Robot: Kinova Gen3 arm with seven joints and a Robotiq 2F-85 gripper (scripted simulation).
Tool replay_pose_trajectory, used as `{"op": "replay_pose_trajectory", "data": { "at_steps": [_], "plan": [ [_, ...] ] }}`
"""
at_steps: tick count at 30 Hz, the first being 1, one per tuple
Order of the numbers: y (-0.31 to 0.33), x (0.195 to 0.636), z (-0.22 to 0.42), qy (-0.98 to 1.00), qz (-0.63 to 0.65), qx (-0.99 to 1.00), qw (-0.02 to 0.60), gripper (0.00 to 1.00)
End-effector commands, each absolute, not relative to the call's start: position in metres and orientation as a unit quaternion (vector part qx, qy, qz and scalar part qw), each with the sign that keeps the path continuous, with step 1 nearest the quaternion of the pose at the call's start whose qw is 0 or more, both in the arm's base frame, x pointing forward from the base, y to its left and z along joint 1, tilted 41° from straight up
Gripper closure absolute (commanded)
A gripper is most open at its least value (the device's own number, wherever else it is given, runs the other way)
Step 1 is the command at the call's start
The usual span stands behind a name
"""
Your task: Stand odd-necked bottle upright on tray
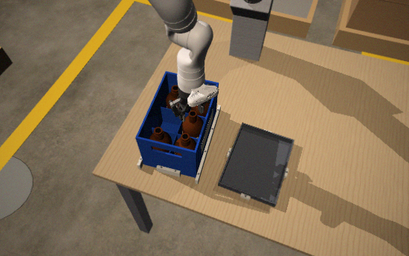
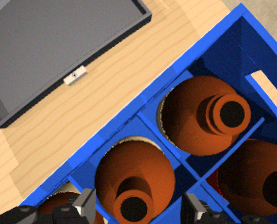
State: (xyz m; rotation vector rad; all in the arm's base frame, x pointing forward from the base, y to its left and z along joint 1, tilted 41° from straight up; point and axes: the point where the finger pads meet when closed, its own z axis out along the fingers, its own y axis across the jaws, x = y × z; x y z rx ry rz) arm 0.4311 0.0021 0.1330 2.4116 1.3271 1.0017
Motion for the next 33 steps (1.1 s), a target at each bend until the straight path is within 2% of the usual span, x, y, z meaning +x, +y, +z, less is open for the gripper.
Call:
{"op": "replay_pose_trajectory", "data": {
  "at_steps": [1, 33],
  "plan": [
    [0.0046, 0.432, 0.1287, 0.452, 0.339, 0.819, 0.103, 0.36],
    [0.0056, 0.437, 0.1229, 0.452, 0.339, 0.819, 0.103, 0.36]
  ]
}}
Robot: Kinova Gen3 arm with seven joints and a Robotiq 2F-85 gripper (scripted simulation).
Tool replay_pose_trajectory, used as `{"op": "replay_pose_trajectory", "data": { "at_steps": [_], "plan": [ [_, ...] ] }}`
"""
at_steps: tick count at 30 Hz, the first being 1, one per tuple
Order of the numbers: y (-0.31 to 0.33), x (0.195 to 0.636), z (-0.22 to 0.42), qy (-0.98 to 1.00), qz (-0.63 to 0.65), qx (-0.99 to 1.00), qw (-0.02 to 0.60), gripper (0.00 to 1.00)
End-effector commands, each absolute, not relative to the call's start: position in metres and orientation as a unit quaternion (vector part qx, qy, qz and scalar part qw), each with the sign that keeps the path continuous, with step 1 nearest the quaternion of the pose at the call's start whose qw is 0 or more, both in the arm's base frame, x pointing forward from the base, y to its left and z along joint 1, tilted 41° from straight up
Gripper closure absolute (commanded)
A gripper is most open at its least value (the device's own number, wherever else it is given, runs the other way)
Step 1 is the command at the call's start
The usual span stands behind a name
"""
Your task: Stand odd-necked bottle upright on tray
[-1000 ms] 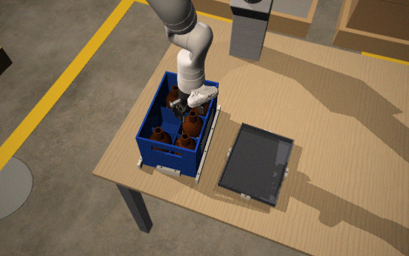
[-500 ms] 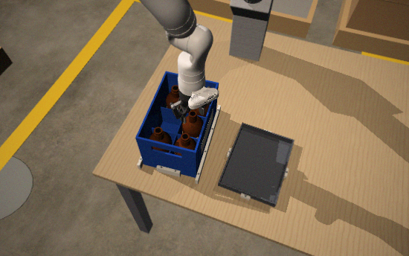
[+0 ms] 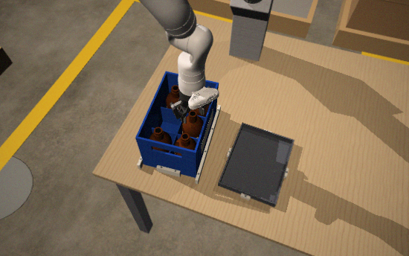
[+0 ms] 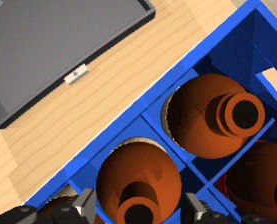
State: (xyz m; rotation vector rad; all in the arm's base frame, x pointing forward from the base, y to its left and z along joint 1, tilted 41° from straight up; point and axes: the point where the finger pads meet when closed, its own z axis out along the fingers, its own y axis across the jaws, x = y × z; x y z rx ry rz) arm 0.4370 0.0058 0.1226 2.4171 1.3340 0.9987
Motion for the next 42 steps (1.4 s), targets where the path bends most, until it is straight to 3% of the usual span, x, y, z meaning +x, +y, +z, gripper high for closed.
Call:
{"op": "replay_pose_trajectory", "data": {
  "at_steps": [1, 22, 23, 42],
  "plan": [
    [0.0056, 0.437, 0.1229, 0.452, 0.339, 0.819, 0.103, 0.36],
    [0.0056, 0.437, 0.1229, 0.452, 0.339, 0.819, 0.103, 0.36],
    [0.0056, 0.437, 0.1229, 0.452, 0.339, 0.819, 0.103, 1.0],
    [0.0056, 0.437, 0.1229, 0.452, 0.339, 0.819, 0.103, 1.0]
  ]
}}
